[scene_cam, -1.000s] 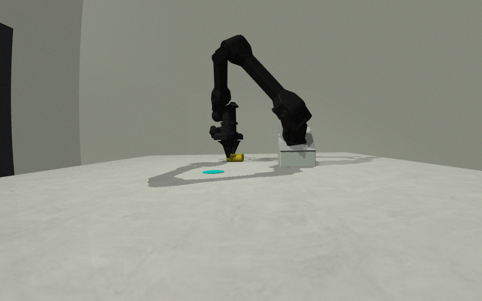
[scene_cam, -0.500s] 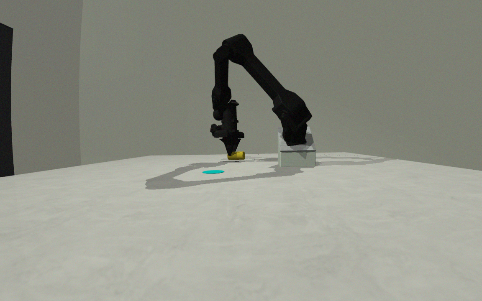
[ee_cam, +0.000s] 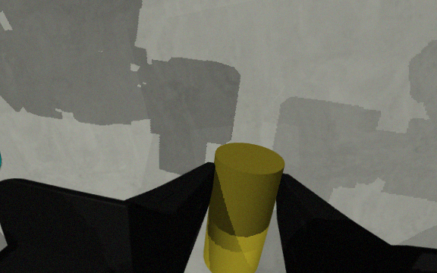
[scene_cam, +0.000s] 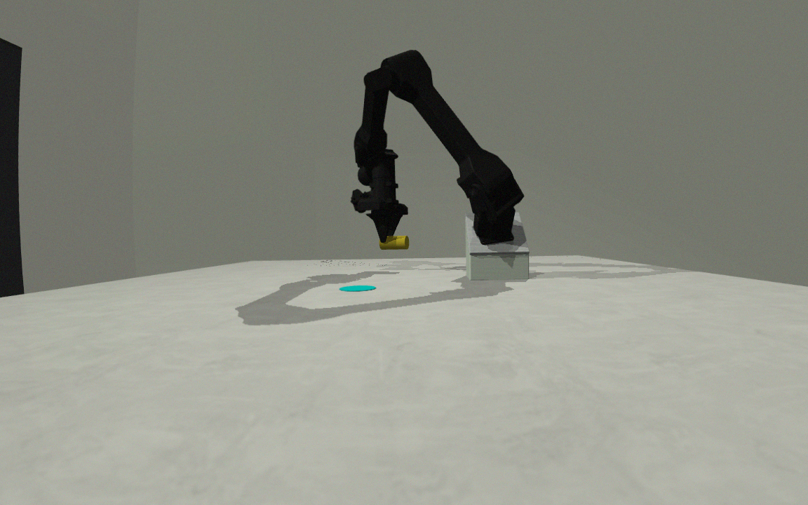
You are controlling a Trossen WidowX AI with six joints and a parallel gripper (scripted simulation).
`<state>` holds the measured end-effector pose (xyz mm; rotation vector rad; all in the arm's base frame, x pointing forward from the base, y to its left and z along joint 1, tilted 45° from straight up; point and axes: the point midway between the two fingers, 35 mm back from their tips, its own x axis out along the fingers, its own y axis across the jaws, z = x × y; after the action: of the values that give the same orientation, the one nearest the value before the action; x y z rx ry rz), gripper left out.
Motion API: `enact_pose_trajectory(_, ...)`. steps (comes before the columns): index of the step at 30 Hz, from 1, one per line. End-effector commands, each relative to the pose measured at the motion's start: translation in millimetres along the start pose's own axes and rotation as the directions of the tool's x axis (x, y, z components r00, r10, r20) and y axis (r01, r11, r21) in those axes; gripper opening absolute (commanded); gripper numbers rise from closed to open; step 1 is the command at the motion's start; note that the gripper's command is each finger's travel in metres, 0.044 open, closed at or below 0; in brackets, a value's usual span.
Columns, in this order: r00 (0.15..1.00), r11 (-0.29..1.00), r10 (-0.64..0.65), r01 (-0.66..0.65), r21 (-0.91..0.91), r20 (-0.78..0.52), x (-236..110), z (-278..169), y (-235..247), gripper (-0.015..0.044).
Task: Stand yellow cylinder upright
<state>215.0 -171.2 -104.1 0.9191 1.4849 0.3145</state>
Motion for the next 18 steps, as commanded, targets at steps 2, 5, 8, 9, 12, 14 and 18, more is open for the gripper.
enact_pose_trajectory(2,1.0,1.0,-0.016,0.016,-0.012,0.015,-21.9,3.3,-0.9,0.0105)
enact_pose_trajectory(5,1.0,1.0,-0.015,0.016,-0.012,0.015,-31.4,2.3,-0.5,0.0105)
enact_pose_trajectory(8,1.0,1.0,-0.015,0.015,-0.012,0.015,-41.0,1.0,0.1,0.0105)
enact_pose_trajectory(9,1.0,1.0,-0.015,0.015,-0.012,0.014,-44.2,0.5,0.3,0.0105)
enact_pose_trajectory(12,1.0,1.0,-0.014,0.015,-0.013,0.014,-53.1,-1.1,1.0,0.0105)
enact_pose_trajectory(14,1.0,1.0,-0.014,0.014,-0.013,0.014,-55.2,-1.5,1.2,0.0105)
enact_pose_trajectory(18,1.0,1.0,-0.014,0.015,-0.012,0.014,-55.3,-1.4,1.7,0.0105)
